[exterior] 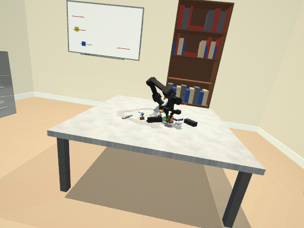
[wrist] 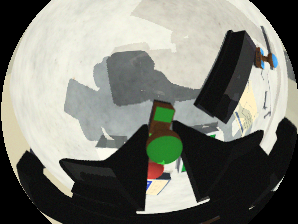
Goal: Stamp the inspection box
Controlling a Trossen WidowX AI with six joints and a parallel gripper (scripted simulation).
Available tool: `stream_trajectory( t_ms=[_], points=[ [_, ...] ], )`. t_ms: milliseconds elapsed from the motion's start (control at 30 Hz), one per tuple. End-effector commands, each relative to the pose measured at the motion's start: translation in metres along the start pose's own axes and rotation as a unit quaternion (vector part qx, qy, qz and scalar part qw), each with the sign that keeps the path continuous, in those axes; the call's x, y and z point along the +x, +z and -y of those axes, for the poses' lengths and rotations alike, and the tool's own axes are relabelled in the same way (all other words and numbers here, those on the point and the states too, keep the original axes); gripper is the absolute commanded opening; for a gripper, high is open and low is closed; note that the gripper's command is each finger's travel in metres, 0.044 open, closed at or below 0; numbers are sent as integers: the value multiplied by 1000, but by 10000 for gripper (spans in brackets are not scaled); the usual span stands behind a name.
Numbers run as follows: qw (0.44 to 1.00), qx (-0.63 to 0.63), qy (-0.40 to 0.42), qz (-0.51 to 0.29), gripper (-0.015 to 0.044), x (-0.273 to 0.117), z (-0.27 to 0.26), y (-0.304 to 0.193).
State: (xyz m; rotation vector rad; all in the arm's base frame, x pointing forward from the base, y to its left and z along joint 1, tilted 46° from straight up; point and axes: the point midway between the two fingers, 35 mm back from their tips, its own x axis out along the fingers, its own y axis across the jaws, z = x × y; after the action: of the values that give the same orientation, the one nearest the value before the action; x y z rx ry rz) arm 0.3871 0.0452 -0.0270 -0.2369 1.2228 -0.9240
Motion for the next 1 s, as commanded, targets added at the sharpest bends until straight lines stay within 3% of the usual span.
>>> stream_trajectory(
  t_ms=[0, 967],
  points=[
    [1000, 4, 3, -1, 0, -4, -1, 1],
    [1000, 3, 3, -1, 0, -18, -1, 1]
  ],
)
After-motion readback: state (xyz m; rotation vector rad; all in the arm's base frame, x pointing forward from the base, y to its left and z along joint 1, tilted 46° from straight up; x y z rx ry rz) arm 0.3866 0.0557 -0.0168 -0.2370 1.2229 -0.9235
